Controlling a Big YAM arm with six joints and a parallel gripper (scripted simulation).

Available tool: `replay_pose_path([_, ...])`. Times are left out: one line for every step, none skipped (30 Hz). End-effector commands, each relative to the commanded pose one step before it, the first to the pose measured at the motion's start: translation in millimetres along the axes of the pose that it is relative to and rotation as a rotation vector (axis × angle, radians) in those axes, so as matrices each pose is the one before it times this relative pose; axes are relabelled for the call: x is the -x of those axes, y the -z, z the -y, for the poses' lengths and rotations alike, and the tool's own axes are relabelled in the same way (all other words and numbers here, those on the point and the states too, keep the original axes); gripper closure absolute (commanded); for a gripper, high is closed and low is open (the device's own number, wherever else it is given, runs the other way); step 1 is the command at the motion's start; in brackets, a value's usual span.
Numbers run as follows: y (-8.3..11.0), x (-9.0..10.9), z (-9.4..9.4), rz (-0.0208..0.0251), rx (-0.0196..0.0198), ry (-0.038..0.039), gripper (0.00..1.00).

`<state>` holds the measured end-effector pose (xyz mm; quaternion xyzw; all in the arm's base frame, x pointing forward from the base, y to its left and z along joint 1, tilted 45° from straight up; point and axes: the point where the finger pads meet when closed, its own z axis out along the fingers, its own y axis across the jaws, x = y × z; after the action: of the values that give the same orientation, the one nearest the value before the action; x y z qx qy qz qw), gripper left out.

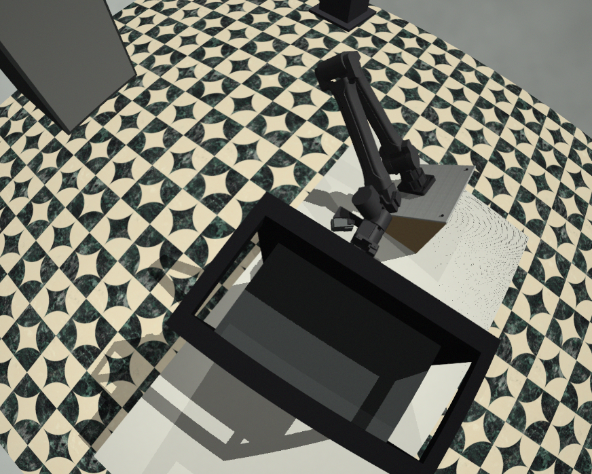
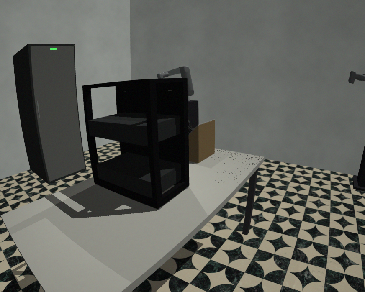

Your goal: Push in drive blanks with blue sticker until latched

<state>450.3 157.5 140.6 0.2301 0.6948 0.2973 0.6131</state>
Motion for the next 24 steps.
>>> replay_pose_path([-44.42, 9.79, -30.74, 0.03021, 0.04796, -0.00766, 1.00])
replay_pose_path([-1.97, -0.60, -1.77, -0.00156, 0.00168, 0.00008, 1.00])
replay_pose_path([-1.52, -0.79, -1.74, -0.00184, 0.00194, 0.00008, 1.00])
replay_pose_path([-0.96, -1.06, -1.75, -0.00227, 0.00236, 0.00008, 1.00])
replay_pose_path([-0.66, -0.39, -0.81, -0.00089, 0.00094, 0.00004, 1.00])
replay_pose_path([-0.29, -0.14, -0.32, -0.00033, 0.00035, 0.00001, 1.00])
replay_pose_path([0.06, -0.40, -0.43, -0.00077, 0.00078, 0.00002, 1.00])
replay_pose_path([0.14, -0.47, -0.48, -0.00091, 0.00092, 0.00002, 1.00])
replay_pose_path([0.05, 0.18, -0.51, 0.00107, 0.00171, -0.00060, 1.00])
replay_pose_path([0.00, 0.20, -0.20, 0.00079, 0.00079, -0.00034, 1.00])
replay_pose_path([0.00, 0.00, 0.00, 0.00000, 0.00000, 0.00000, 1.00])
replay_pose_path([0.00, 0.00, 0.00, 0.00000, 0.00000, 0.00000, 1.00])
replay_pose_path([0.00, 0.00, 0.00, 0.00000, 0.00000, 0.00000, 1.00])
replay_pose_path([0.00, 0.00, 0.00, 0.00000, 0.00000, 0.00000, 1.00])
replay_pose_path([0.00, 0.00, 0.00, 0.00000, 0.00000, 0.00000, 1.00])
replay_pose_path([0.00, 0.00, 0.00, 0.00000, 0.00000, 0.00000, 1.00])
replay_pose_path([0.00, 0.00, 0.00, 0.00000, 0.00000, 0.00000, 1.00])
replay_pose_path([0.00, 0.00, 0.00, 0.00000, 0.00000, 0.00000, 1.00])
replay_pose_path([0.00, 0.00, 0.00, 0.00000, 0.00000, 0.00000, 1.00])
replay_pose_path([0.00, 0.00, 0.00, 0.00000, 0.00000, 0.00000, 1.00])
replay_pose_path([0.00, 0.00, 0.00, 0.00000, 0.00000, 0.00000, 1.00])
replay_pose_path([0.00, 0.00, 0.00, 0.00000, 0.00000, 0.00000, 1.00])
replay_pose_path([0.00, 0.00, 0.00, 0.00000, 0.00000, 0.00000, 1.00])
replay_pose_path([0.00, 0.00, 0.00, 0.00000, 0.00000, 0.00000, 1.00])
